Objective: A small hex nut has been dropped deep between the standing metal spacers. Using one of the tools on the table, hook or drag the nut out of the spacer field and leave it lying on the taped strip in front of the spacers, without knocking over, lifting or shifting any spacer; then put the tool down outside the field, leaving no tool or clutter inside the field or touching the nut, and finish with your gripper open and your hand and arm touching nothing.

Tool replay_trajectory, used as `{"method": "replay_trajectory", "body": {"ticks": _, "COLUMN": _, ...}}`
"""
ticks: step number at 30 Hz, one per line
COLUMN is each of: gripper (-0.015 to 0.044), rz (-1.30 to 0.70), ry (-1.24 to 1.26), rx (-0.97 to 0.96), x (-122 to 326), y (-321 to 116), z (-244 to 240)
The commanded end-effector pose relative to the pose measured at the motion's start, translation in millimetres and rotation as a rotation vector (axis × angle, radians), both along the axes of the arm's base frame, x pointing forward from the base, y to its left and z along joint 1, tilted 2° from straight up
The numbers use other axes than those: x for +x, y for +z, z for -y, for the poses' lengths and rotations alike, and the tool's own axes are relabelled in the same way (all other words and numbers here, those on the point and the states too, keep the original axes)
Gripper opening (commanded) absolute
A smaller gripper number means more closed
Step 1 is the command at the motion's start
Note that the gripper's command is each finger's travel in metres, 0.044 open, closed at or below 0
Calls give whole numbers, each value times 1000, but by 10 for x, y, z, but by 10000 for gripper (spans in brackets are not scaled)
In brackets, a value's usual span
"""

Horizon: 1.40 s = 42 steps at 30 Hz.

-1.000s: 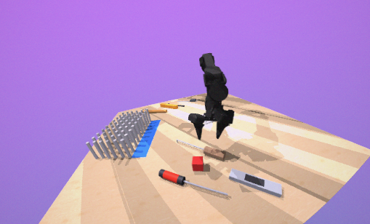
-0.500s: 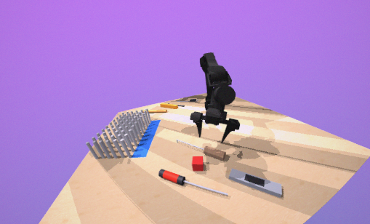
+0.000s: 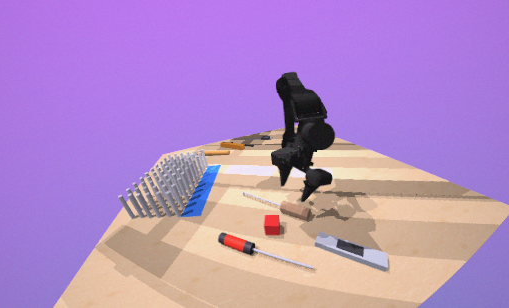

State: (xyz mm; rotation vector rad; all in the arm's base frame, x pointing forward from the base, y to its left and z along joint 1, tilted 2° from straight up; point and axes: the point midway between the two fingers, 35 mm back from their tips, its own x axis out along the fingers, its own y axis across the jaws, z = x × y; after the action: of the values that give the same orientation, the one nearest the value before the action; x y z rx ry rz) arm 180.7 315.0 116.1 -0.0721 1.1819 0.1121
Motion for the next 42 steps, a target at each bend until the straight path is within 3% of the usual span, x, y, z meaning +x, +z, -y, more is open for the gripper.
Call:
{"method": "replay_trajectory", "body": {"ticks": 1, "gripper": 440, "rz": 28, "ry": -742, "rx": 219, "x": -37, "y": 5, "z": -81}}
{"method": "replay_trajectory", "body": {"ticks": 9, "gripper": 440, "rz": 47, "ry": -1067, "rx": 341, "x": -53, "y": 6, "z": -108}}
{"method": "replay_trajectory", "body": {"ticks": 27, "gripper": 440, "rz": 48, "ry": -1074, "rx": 344, "x": -53, "y": 6, "z": -108}}
{"method": "replay_trajectory", "body": {"ticks": 33, "gripper": 282, "rz": 48, "ry": -1074, "rx": 344, "x": -53, "y": 6, "z": -108}}
{"method": "replay_trajectory", "body": {"ticks": 42, "gripper": 280, "rz": 48, "ry": -1074, "rx": 344, "x": -53, "y": 6, "z": -108}}
